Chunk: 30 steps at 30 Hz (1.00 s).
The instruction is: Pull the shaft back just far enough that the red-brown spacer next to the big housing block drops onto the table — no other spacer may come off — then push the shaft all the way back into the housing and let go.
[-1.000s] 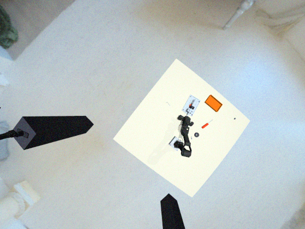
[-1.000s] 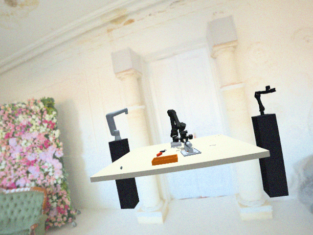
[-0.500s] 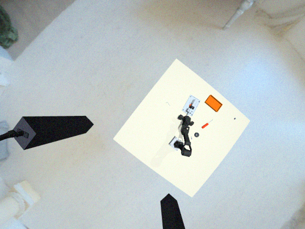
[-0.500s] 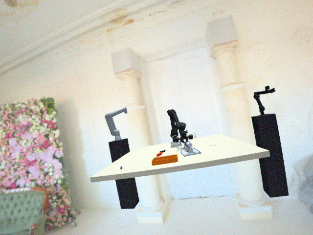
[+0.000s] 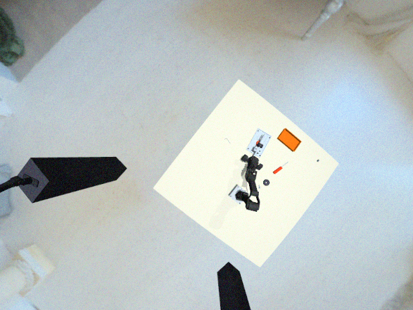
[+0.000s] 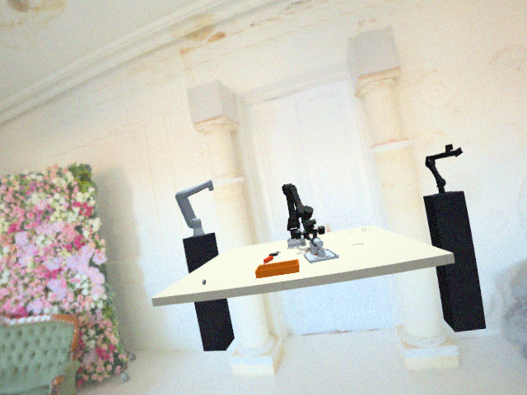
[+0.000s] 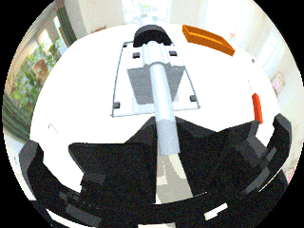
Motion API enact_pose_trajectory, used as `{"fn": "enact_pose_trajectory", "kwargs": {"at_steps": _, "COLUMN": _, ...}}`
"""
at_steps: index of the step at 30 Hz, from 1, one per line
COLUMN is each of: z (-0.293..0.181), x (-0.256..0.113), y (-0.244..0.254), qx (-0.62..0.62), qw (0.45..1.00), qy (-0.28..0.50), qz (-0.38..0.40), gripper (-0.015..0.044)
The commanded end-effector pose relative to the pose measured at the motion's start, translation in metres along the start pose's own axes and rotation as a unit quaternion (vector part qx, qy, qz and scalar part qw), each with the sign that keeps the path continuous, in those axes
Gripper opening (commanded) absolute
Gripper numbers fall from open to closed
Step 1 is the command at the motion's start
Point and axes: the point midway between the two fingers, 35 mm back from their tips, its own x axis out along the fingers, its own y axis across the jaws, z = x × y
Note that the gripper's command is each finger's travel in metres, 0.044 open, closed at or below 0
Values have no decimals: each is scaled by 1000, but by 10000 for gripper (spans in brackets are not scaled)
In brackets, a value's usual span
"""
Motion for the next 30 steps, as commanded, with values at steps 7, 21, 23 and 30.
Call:
{"fn": "enact_pose_trajectory", "kwargs": {"at_steps": 7, "z": 3, "x": 3, "y": 1, "qx": -1, "qw": 1000, "qy": 0, "qz": 1, "gripper": 0}}
{"fn": "enact_pose_trajectory", "kwargs": {"at_steps": 21, "z": 6, "x": 7, "y": 1, "qx": -1, "qw": 1000, "qy": 0, "qz": 1, "gripper": 0}}
{"fn": "enact_pose_trajectory", "kwargs": {"at_steps": 23, "z": 7, "x": 7, "y": 1, "qx": -1, "qw": 1000, "qy": 0, "qz": 1, "gripper": 0}}
{"fn": "enact_pose_trajectory", "kwargs": {"at_steps": 30, "z": 9, "x": 9, "y": 1, "qx": -1, "qw": 1000, "qy": -1, "qz": 1, "gripper": 0}}
